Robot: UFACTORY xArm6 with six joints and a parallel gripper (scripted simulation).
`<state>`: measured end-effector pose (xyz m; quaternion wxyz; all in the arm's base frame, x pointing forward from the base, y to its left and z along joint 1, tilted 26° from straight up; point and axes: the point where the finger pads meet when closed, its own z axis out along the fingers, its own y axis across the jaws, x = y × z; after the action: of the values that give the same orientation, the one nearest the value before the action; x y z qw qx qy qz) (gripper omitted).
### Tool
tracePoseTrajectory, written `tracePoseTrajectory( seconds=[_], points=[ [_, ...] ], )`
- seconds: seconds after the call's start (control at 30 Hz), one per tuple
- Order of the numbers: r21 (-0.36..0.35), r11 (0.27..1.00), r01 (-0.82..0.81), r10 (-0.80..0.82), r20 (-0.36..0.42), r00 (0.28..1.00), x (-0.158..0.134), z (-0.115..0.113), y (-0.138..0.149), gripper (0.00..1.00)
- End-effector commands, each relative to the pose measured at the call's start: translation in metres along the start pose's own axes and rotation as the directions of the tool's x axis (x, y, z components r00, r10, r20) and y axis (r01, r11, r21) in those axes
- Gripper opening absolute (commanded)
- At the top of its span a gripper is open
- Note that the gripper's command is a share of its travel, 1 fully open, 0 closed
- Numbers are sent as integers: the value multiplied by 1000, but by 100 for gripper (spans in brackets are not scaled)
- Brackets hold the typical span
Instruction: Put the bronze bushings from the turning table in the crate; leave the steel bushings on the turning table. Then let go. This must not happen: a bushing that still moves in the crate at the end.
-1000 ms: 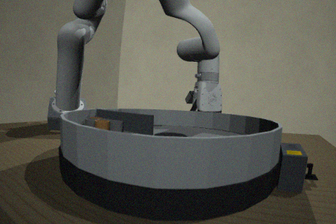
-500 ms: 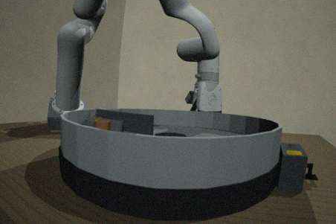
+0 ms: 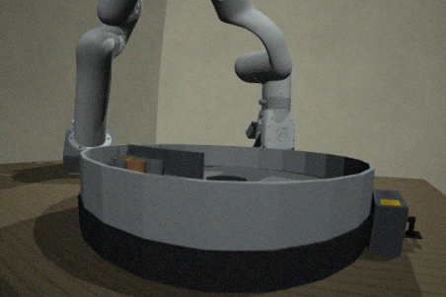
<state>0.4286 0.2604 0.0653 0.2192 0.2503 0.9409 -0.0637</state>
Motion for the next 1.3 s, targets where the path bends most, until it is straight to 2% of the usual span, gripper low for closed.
tracePoseTrajectory(
  seconds=[0.0,0.77,0.8,1.27],
  points=[
    [-4,1000,-1,1,1,1000,-1,0,1,0],
    [-4,1000,-1,1,1,1000,-1,1,1,0],
    [-4,1000,-1,1,1,1000,-1,1,1,41],
    [-4,1000,-1,1,1,1000,-1,1,1,41]
  ],
)
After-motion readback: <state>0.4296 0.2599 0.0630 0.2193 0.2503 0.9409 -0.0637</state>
